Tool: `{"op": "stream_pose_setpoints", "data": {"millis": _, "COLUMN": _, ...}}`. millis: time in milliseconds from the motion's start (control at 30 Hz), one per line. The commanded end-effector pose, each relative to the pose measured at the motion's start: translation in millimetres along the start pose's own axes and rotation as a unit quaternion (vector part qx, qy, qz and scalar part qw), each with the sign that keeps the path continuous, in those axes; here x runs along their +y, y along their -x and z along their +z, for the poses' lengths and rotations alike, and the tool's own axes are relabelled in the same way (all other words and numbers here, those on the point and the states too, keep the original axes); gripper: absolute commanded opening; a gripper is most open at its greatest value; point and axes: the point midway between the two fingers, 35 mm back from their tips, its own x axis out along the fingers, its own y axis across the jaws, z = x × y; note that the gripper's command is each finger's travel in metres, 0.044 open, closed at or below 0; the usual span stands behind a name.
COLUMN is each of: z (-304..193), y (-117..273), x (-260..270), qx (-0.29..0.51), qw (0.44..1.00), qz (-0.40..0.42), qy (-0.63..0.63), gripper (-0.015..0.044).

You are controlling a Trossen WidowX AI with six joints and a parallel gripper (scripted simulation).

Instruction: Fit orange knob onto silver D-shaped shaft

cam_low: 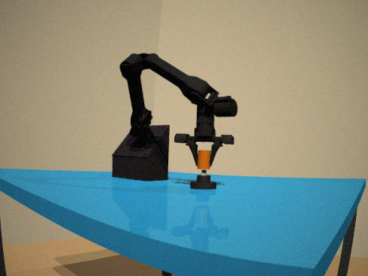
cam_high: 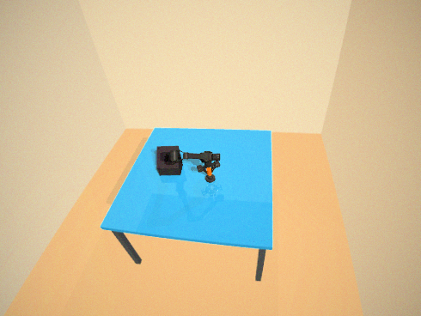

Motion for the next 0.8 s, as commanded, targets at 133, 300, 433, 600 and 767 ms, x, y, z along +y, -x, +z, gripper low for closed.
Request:
{"op": "stream_pose_setpoints", "data": {"millis": 133, "z": -1.3, "y": -2.3, "x": -2.2, "qx": 0.002, "qw": 1.0, "qz": -0.002, "qy": 0.01, "gripper": 0.0}}
{"op": "stream_pose_setpoints", "data": {"millis": 300, "z": -0.9, "y": -3.0, "x": -2.4, "qx": 0.002, "qw": 1.0, "qz": -0.002, "qy": 0.01, "gripper": 0.0}}
{"op": "stream_pose_setpoints", "data": {"millis": 433, "z": 0.2, "y": -3.5, "x": -2.1, "qx": 0.002, "qw": 1.0, "qz": -0.002, "qy": 0.01, "gripper": 0.0}}
{"op": "stream_pose_setpoints", "data": {"millis": 600, "z": 0.4, "y": -2.3, "x": -2.0, "qx": 0.002, "qw": 1.0, "qz": -0.002, "qy": 0.01, "gripper": 0.0}}
{"op": "stream_pose_setpoints", "data": {"millis": 767, "z": 1.6, "y": 1.6, "x": 0.0, "qx": 0.002, "qw": 1.0, "qz": -0.002, "qy": 0.01, "gripper": 0.0}}
